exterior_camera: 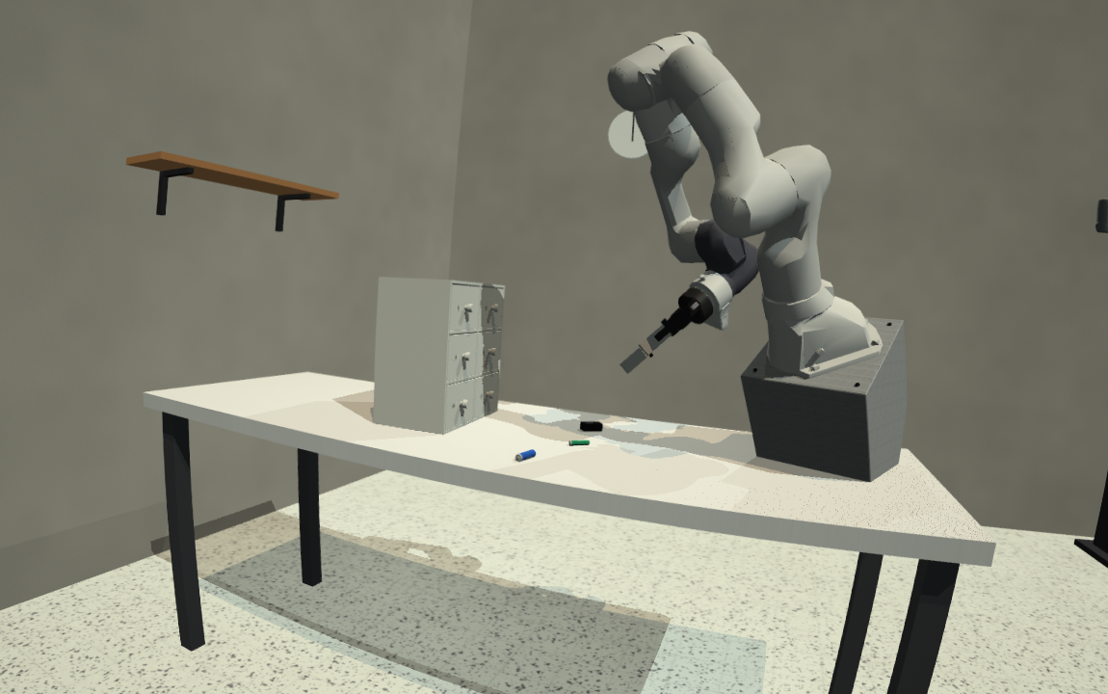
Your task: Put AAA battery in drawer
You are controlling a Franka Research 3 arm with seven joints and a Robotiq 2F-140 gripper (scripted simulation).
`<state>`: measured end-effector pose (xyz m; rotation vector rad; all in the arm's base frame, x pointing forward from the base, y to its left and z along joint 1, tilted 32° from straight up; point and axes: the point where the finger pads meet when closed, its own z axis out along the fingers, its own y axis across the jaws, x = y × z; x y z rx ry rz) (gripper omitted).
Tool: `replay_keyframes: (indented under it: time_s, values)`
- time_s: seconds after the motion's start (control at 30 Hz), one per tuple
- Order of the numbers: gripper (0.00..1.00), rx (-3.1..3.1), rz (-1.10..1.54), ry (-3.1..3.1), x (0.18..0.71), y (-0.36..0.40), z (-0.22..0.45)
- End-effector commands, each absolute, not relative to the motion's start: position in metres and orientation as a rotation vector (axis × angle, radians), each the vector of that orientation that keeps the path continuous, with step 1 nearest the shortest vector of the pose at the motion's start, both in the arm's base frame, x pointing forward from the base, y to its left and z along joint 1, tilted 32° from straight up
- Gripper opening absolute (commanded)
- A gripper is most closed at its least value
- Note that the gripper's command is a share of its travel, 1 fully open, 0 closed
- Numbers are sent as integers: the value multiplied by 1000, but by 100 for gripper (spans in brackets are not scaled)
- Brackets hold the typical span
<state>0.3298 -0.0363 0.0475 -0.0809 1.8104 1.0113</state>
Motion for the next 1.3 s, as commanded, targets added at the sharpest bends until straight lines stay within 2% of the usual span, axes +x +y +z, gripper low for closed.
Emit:
replay_keyframes:
  time_s: [0.0, 0.63, 0.9, 0.97, 1.0, 1.1, 1.17, 1.27]
  values:
    - [100, -81, 1011, 1810, 330, -36, 48]
    - [100, -155, 1002, 1822, 331, -41, 50]
    - [100, -890, 768, 1919, 354, -141, 92]
    - [100, -1045, 715, 1937, 354, -141, 92]
    - [100, -1122, 650, 1938, 363, -170, 110]
    - [100, -1196, 621, 1947, 363, -170, 110]
    - [100, -1422, 451, 1953, 381, -223, 151]
    - [100, -1585, 322, 1959, 389, -242, 171]
